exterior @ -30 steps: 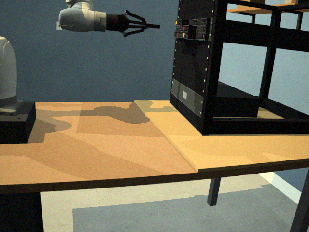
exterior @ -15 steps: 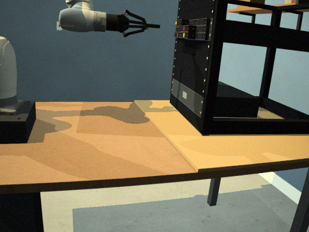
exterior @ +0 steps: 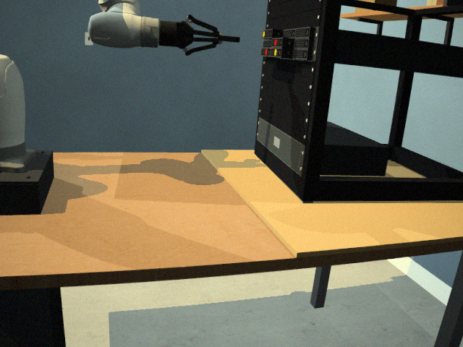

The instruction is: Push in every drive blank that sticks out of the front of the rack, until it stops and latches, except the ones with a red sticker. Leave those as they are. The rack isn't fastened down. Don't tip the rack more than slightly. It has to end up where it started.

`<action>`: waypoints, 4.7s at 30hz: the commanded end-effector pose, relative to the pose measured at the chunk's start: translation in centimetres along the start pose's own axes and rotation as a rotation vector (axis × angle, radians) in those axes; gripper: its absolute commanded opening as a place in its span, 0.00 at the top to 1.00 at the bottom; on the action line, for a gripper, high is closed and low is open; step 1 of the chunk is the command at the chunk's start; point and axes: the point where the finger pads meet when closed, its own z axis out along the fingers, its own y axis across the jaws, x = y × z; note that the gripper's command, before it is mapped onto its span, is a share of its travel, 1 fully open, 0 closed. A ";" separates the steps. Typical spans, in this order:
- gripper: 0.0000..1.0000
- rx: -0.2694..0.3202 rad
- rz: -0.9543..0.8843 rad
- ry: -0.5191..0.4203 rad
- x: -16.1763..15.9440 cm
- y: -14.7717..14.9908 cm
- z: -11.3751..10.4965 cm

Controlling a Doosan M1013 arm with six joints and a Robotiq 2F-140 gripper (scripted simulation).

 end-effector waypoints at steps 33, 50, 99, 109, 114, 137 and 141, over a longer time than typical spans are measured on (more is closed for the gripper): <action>0.90 -0.008 0.002 0.000 -11.0 -2.3 4.0; 0.90 -0.008 0.002 0.000 -11.5 -2.4 7.3; 0.90 -0.008 0.002 0.000 -11.5 -2.4 8.1; 0.90 -0.008 0.002 0.000 -11.8 -2.9 8.4; 0.90 -0.008 0.002 0.000 -11.9 -3.0 8.5; 0.90 -0.008 0.002 0.000 -11.9 -3.0 8.5; 0.90 -0.008 0.002 0.000 -11.9 -3.0 8.5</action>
